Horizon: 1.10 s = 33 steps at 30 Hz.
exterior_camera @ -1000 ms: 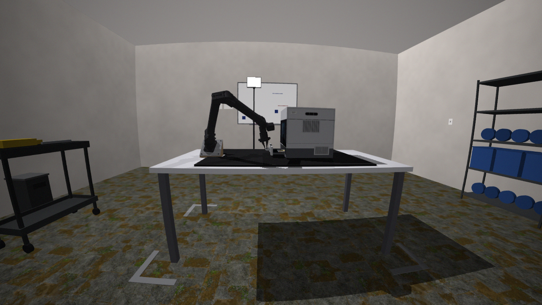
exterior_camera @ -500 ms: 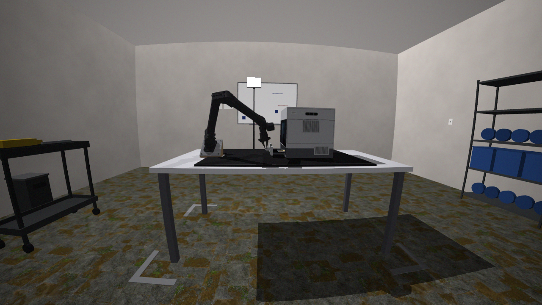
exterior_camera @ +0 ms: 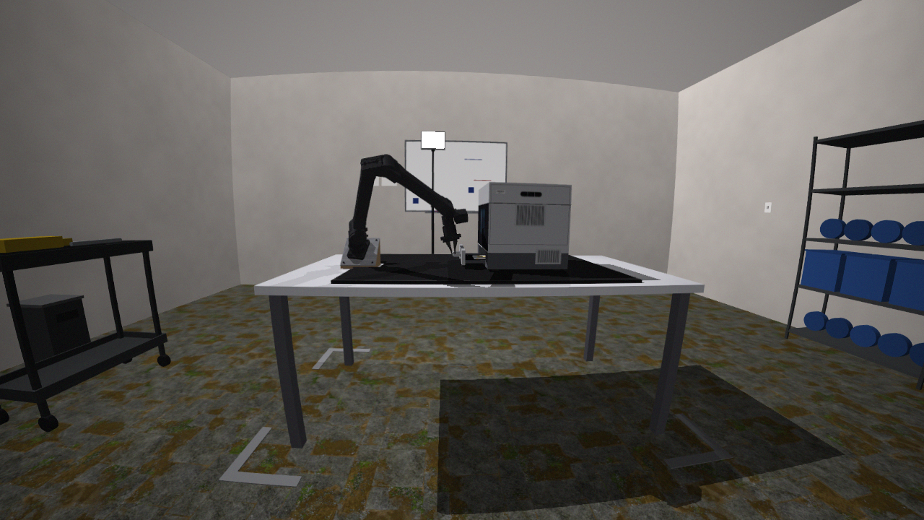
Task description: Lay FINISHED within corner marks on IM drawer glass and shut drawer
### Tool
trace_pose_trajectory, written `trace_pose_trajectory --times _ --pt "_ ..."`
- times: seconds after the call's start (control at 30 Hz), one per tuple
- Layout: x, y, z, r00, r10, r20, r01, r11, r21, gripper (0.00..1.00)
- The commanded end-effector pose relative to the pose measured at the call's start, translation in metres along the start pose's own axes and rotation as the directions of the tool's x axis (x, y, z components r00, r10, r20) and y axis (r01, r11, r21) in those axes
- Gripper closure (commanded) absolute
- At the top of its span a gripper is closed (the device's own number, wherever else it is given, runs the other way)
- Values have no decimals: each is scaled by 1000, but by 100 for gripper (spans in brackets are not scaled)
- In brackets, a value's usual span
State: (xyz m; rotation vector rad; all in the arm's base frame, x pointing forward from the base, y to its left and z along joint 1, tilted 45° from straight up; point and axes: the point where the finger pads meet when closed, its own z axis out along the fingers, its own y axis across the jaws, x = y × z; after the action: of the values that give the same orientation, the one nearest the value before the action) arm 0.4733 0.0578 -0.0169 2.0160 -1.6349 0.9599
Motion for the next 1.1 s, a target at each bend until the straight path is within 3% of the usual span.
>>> trace_pose_trajectory --times 0.0,0.03,0.1,0.13,0.23,0.27,0.3,0.9,1.07 --pt "6 -18 4 1000 25 -2 -25 1000 7 93" --pt "6 -18 4 1000 25 -2 -25 1000 7 93" --pt "9 -10 -1 1000 19 -3 -19 996 82 93" --pt "9 -11 -1 1000 21 -3 -20 995 102 93" --pt "11 -12 1 1000 24 -4 -23 995 98 93" --pt "2 -11 10 1000 6 -7 -5 997 81 93" --pt "6 -30 4 1000 31 -1 -30 994 105 93" --pt "6 -51 8 1000 31 1 -31 994 105 93" --pt "6 -53 10 1000 14 -1 -14 996 89 93"
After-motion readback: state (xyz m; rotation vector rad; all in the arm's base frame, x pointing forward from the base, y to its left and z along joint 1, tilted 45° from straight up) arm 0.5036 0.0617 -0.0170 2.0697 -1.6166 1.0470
